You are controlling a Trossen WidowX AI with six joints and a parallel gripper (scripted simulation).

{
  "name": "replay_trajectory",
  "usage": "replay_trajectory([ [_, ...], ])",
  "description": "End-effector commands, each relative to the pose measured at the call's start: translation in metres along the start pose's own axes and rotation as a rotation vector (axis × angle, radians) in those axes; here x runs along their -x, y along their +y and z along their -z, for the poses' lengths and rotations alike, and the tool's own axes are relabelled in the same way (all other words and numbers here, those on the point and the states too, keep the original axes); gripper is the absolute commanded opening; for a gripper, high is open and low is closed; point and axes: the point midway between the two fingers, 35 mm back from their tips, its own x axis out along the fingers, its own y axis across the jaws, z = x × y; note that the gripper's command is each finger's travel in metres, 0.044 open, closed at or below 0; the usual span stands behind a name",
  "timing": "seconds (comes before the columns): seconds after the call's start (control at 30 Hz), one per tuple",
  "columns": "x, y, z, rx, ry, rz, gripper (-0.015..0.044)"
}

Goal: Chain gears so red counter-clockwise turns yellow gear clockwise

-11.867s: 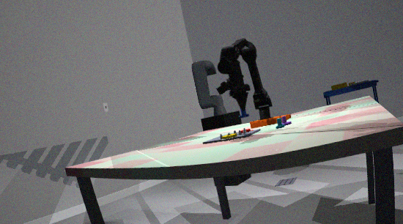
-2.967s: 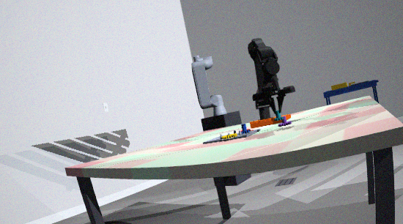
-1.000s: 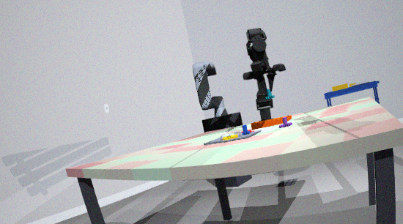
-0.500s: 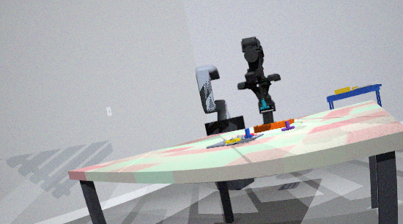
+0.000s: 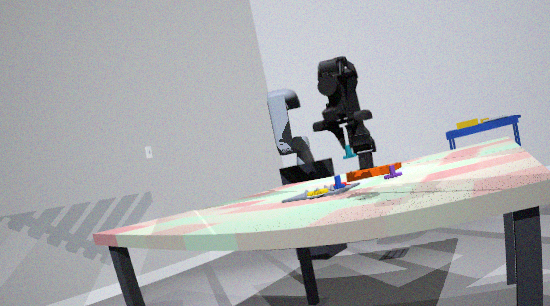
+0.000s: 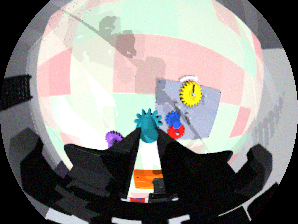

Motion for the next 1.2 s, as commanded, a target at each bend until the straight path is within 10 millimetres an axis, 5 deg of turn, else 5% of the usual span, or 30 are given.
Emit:
replay_trajectory([
  [0.0,-0.007,-0.01,-0.001,0.003,0.004,0.006,0.0],
  [0.8,-0.038,-0.074,-0.01,0.008,0.005,0.011,0.0],
  [1.17,-0.035,-0.076,-0.01,0.008,0.005,0.011,0.0],
])
